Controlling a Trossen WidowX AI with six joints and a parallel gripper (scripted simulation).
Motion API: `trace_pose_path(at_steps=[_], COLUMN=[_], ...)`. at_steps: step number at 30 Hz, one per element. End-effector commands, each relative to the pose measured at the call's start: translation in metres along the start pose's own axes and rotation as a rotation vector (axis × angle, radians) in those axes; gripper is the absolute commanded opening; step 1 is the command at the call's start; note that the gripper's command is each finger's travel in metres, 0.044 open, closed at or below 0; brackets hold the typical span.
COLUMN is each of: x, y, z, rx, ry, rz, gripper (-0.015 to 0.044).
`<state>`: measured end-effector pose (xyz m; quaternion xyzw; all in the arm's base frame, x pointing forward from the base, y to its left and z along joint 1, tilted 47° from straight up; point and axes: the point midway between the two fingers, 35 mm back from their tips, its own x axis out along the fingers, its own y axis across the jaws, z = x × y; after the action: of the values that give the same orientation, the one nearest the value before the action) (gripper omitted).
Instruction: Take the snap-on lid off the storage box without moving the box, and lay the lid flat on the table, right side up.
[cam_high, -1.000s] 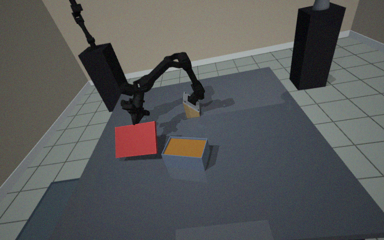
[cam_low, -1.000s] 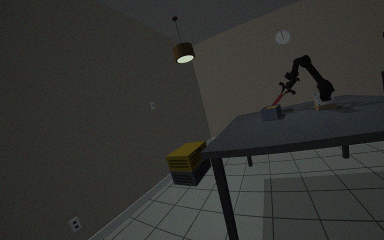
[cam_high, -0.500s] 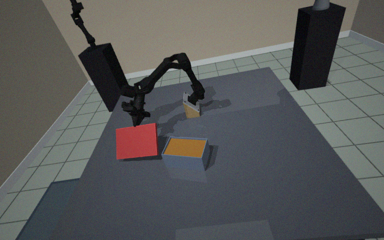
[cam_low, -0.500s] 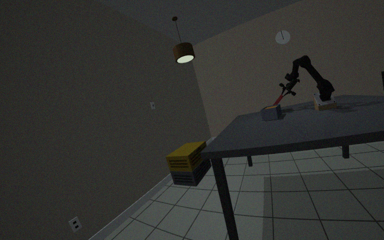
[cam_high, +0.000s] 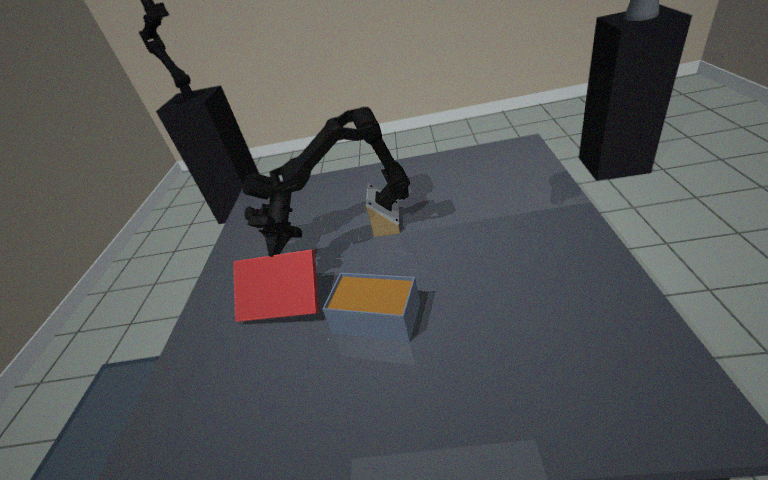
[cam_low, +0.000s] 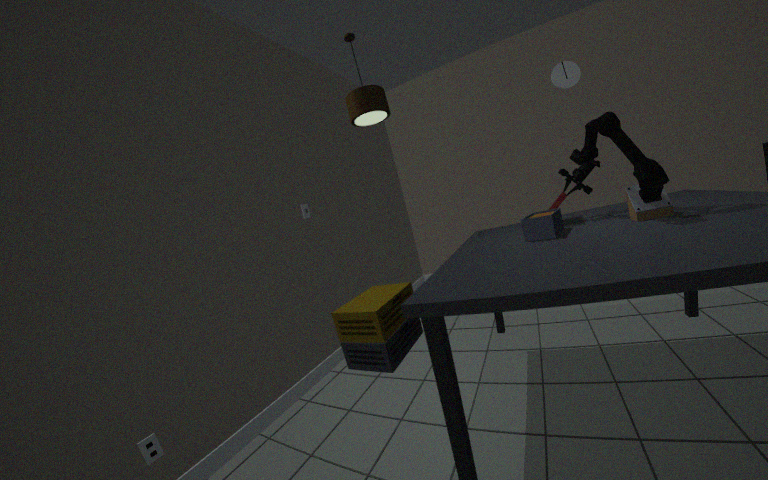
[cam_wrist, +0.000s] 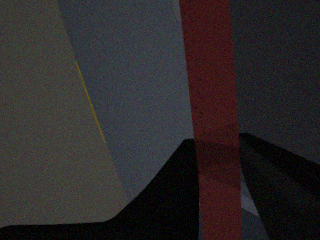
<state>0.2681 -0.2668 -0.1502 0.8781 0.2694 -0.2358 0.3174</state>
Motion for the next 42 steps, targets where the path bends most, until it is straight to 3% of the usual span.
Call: trace_pose_path(at_steps=[1, 42], x=[0.002, 0.023], y=[-0.002, -0.027], z=[0.0, -0.001], rx=[0.001, 0.002], ry=[0.003, 0.004], rz=[0.007, 0.007], gripper=[0.0, 0.0])
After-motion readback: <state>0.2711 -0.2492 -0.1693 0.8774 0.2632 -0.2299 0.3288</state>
